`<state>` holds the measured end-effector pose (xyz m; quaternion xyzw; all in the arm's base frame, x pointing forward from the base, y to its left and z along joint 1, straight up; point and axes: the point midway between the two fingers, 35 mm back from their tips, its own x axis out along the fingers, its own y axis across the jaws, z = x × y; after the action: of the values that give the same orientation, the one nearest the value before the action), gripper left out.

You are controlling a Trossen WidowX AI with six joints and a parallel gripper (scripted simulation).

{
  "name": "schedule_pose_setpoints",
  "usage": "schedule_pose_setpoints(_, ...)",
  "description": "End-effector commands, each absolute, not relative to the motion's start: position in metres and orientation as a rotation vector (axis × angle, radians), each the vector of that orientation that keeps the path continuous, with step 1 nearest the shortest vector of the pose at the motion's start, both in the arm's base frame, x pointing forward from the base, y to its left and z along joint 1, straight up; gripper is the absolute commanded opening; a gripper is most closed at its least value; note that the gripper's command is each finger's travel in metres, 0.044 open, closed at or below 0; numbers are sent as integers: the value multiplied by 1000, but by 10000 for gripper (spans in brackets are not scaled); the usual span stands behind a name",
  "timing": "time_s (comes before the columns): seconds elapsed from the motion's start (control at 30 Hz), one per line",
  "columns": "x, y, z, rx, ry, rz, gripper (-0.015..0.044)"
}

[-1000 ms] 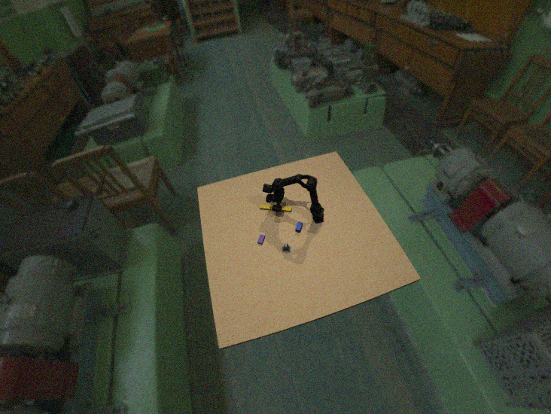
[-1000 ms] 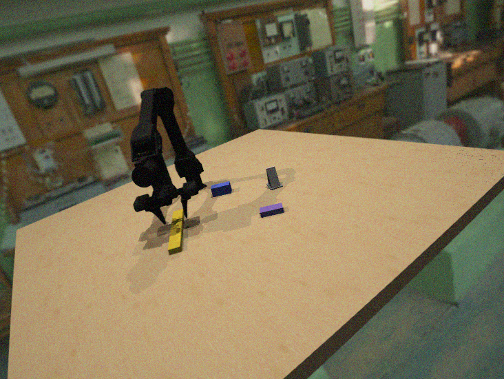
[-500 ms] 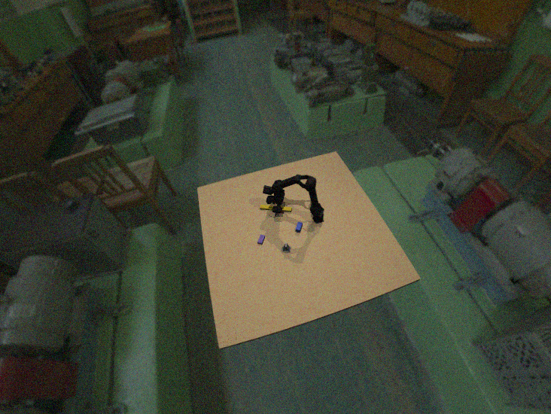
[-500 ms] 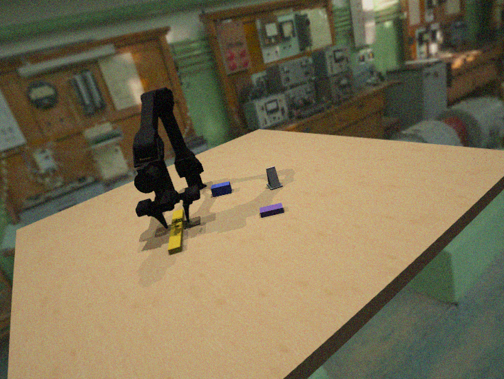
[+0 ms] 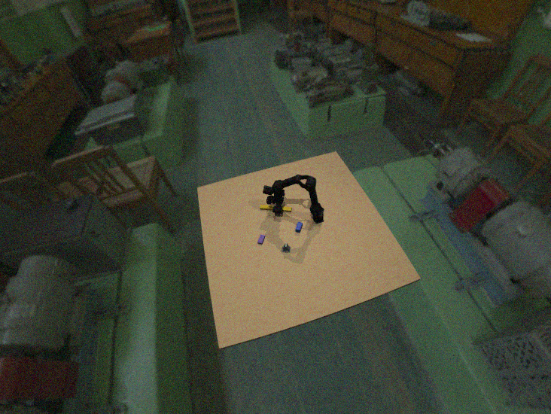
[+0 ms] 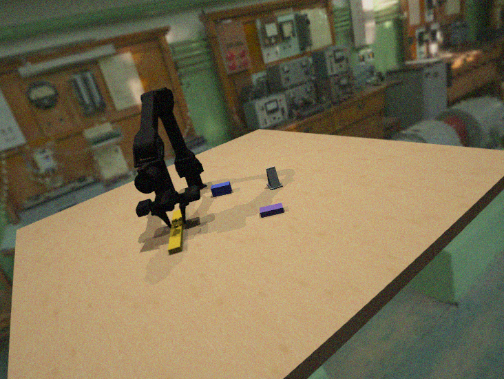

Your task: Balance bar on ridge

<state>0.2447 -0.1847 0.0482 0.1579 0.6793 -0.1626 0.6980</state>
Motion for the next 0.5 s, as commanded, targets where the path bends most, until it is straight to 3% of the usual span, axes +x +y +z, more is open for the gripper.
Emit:
schedule_pose_setpoints(0.0, 245, -185, 48, 354, 1514, -363, 144)
schedule_pose_setpoints(0.2, 245, -185, 48, 354, 1514, -363, 104)
schedule_pose_setpoints(0.33, 246, -185, 54, 353, 1514, -363, 0)
schedule_pose_setpoints(0.47, 247, -186, 64, 353, 1514, -363, 0)
